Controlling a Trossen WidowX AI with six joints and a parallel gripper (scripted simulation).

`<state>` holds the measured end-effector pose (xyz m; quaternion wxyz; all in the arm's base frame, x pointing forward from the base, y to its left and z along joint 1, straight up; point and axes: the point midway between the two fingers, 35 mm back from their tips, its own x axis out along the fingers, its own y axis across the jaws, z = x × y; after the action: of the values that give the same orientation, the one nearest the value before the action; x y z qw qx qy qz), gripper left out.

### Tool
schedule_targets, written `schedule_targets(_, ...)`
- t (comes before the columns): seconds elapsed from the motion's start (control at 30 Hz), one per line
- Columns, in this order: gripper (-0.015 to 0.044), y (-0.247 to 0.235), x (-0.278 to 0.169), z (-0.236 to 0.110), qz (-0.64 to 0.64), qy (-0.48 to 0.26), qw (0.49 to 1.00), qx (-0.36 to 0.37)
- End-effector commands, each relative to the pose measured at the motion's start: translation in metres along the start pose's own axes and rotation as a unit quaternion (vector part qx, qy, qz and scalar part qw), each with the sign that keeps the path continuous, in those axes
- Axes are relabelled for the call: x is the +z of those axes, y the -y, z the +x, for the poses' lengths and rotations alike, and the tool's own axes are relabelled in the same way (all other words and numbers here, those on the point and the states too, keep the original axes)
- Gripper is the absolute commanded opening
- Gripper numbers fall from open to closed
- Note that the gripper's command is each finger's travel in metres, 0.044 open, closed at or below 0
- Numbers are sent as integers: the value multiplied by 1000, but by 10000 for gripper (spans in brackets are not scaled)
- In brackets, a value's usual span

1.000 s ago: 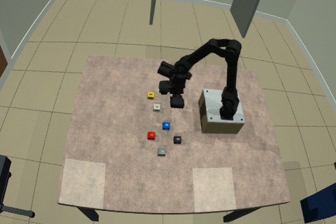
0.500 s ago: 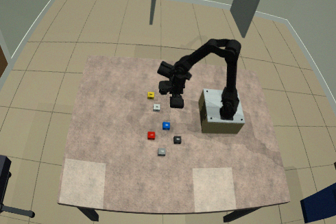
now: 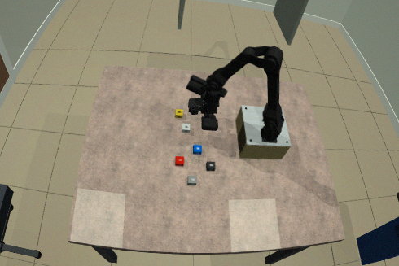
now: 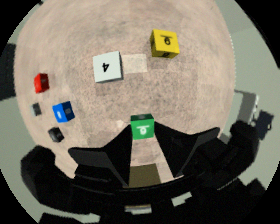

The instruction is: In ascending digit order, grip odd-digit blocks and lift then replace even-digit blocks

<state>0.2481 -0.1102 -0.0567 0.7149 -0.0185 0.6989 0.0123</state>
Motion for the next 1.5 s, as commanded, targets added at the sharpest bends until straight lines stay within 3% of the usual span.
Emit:
schedule_targets(0.0,120,0,0,1,-2,0,1000,0)
schedule_targets(0.07,120,0,0,1,-2,0,1000,0)
schedule_targets(0.43,400,0,0,1,-2,0,1000,0)
schedule_targets(0.77,400,0,0,-36,-2,0,1000,0)
schedule_targets(0.83,348,1,2,-49,-2,0,1000,0)
schedule_targets(0.97,242,1,1,-114,-2,0,1000,0)
schedule_targets(1.13,120,0,1,-117,-2,0,1000,0)
schedule_targets(1.47,120,-6,7,-118,-3,1,1000,0)
